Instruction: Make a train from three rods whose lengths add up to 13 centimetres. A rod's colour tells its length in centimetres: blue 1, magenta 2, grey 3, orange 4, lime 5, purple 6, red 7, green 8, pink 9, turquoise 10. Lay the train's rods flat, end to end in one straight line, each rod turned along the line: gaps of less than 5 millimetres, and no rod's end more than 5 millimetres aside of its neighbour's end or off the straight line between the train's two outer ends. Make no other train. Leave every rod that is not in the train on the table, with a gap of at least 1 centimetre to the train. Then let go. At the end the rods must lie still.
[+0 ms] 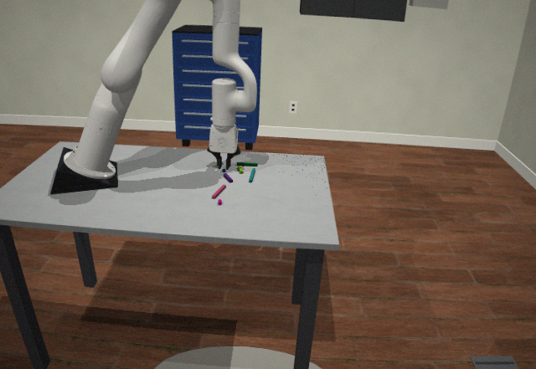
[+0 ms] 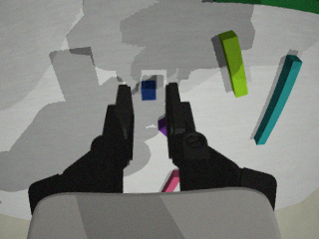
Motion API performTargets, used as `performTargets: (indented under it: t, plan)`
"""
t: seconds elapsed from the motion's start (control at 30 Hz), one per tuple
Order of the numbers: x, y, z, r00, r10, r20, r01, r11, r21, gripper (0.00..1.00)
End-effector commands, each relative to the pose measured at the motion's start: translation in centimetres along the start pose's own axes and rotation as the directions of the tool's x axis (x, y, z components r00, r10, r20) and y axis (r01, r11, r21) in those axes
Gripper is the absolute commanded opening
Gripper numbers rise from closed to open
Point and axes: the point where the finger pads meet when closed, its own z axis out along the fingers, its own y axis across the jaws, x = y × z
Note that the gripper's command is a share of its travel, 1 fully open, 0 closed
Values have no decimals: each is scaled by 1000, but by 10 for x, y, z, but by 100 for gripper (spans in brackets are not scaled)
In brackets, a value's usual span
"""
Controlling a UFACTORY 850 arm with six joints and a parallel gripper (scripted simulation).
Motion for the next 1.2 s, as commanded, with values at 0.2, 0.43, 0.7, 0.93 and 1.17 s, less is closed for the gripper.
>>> performTargets:
  t: [0.2, 0.43, 0.7, 0.93, 1.17]
  plan:
    - [0, 1, 0, 1000, 0, 0, 0, 1000, -2, 24]
    - [0, 1, 0, 1000, 0, 0, 0, 1000, -2, 24]
    - [0, 1, 2, 1000, 0, -1, 0, 1000, -2, 24]
    - [0, 1, 7, 1000, 0, -1, 0, 1000, -2, 24]
    - [0, 1, 11, 1000, 0, -1, 0, 1000, -2, 24]
